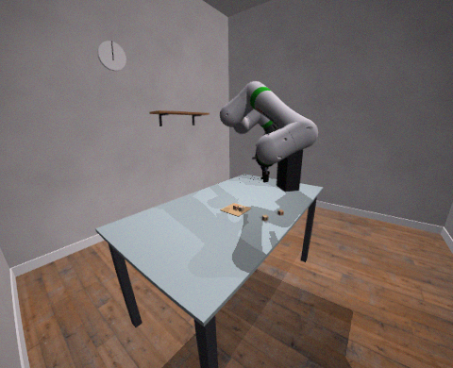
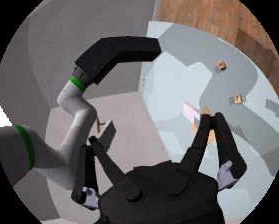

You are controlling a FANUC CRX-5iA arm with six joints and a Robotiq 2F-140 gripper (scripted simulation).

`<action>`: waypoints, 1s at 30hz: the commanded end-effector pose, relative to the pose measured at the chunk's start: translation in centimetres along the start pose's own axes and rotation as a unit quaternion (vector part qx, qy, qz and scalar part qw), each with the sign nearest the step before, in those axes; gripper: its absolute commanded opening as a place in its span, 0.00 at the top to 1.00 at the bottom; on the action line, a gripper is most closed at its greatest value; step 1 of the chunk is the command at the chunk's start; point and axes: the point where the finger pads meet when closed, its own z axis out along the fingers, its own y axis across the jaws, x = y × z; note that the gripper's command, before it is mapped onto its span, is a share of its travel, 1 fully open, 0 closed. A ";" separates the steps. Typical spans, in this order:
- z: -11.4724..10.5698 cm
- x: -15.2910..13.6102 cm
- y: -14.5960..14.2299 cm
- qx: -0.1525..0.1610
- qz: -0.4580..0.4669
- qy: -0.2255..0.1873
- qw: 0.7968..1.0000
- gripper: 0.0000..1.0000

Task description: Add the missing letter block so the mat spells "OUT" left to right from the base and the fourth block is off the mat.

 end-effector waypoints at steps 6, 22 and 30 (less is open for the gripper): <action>1.1 1.2 3.5 -0.099 -0.017 0.003 0.995 0.00; 3.3 3.7 10.3 -0.270 -0.049 0.014 0.961 0.00; 4.3 5.0 13.8 -0.357 -0.066 0.020 0.932 0.00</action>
